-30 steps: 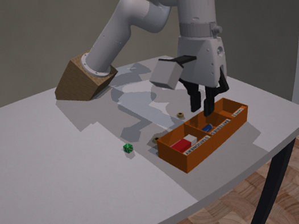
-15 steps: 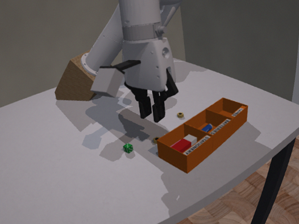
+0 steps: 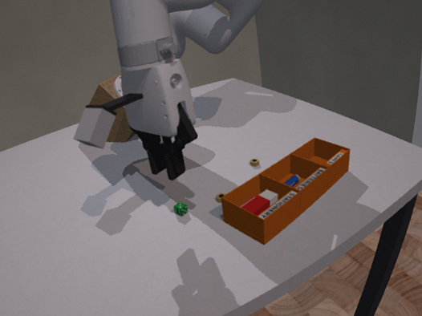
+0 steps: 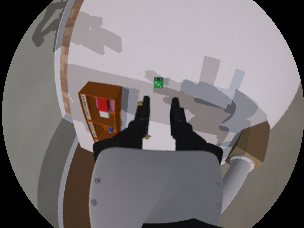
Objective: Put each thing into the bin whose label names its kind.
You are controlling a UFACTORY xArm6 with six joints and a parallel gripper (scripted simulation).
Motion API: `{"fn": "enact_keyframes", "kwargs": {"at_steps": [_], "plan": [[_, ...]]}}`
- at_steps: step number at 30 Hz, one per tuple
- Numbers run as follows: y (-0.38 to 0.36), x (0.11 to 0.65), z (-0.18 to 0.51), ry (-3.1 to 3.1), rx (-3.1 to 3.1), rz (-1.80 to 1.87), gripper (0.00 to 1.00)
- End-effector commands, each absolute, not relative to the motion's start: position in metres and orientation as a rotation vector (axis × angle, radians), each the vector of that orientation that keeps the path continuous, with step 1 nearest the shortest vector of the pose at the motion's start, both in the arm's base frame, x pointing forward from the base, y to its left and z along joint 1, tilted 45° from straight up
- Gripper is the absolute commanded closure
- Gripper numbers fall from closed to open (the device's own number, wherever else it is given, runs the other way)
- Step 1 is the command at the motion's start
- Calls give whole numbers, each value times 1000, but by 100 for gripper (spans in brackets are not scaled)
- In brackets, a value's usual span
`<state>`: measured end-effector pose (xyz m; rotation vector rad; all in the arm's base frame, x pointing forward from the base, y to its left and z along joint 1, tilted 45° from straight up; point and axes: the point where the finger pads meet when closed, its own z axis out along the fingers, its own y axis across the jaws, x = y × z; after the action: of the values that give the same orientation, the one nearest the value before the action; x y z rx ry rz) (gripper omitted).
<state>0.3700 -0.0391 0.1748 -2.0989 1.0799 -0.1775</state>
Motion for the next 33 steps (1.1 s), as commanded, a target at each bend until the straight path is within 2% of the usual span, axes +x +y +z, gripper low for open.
{"fn": "enact_keyframes", "kwargs": {"at_steps": [1,33], "plan": [[-39,371,176,1078,-2099,-181,70],[-35,370,179,1078,-2099,-181,70]]}}
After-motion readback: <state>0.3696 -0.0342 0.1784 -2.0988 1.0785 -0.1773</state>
